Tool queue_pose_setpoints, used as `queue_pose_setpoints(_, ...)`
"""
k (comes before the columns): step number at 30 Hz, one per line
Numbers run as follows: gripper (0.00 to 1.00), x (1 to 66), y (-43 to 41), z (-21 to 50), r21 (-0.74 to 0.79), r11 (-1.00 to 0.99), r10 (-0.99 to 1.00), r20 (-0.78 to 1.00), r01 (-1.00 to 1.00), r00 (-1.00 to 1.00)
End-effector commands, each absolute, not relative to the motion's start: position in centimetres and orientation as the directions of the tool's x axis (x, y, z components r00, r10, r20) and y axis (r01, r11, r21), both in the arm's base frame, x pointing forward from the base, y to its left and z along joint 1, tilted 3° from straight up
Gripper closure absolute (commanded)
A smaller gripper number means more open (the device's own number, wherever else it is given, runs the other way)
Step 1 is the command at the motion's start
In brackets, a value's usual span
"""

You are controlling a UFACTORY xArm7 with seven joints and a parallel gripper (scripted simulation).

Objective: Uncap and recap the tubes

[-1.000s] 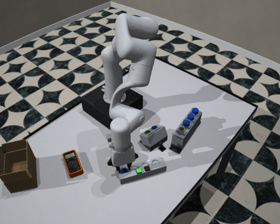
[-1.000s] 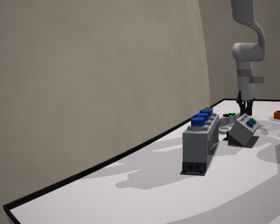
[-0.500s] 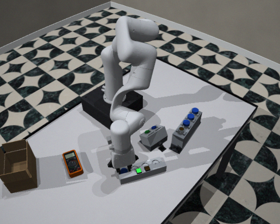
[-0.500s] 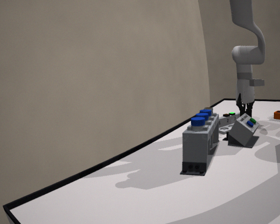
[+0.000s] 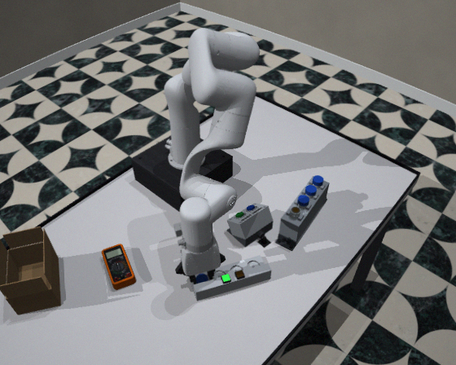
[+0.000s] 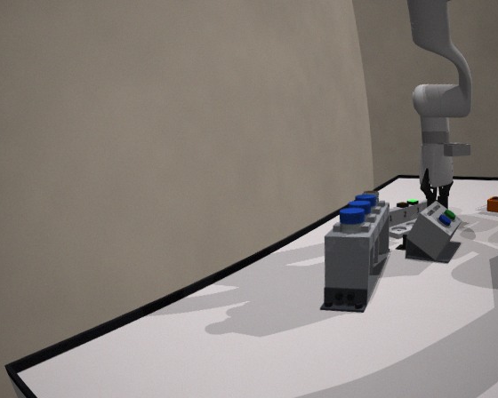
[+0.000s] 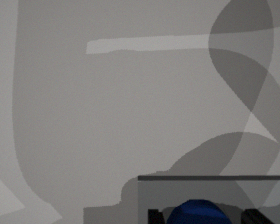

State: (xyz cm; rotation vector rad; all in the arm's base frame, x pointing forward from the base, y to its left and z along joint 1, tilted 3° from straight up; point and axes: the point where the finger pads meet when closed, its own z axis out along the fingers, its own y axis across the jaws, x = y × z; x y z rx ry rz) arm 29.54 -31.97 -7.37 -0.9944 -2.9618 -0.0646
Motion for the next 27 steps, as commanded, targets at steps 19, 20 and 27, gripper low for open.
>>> queue_pose_setpoints(19,1.0,29.6,-32.1,-7.4,0.033,0.796,0.603,0.025,0.604,-0.797)
queue_pose_setpoints(20,1.0,29.6,-32.1,-6.9,0.033,0.796,0.603,0.025,0.604,-0.797)
queue_pose_setpoints(27,1.0,29.6,-32.3,-3.4,0.033,0.796,0.603,0.025,0.604,-0.797)
